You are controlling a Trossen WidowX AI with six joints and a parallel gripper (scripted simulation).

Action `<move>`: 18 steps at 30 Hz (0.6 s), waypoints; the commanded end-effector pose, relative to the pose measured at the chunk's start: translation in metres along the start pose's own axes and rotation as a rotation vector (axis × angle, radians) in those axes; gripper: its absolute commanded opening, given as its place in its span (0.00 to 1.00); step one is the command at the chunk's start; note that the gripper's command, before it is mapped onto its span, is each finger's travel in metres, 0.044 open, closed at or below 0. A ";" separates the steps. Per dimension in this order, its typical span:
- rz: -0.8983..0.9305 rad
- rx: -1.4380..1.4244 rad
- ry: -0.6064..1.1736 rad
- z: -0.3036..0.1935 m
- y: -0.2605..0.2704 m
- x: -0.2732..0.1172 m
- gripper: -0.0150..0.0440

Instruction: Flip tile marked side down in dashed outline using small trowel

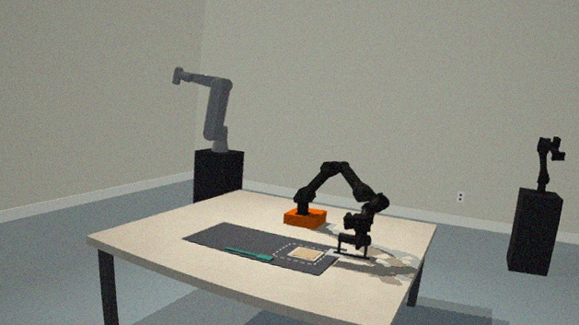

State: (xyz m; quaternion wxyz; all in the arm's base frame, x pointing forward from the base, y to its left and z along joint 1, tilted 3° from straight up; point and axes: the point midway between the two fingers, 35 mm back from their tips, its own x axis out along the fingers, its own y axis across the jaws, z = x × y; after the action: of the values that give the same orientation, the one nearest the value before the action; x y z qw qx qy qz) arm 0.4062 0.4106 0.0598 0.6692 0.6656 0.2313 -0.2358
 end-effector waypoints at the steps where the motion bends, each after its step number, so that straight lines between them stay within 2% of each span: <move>1: 0.008 0.028 -0.043 0.020 0.014 0.010 0.25; 18: 0.012 0.272 -0.348 0.208 0.078 0.076 0.25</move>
State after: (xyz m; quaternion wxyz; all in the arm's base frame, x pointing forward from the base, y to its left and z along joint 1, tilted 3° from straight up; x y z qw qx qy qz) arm 0.5005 0.2404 0.0643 0.6209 0.6899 0.1097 -0.3557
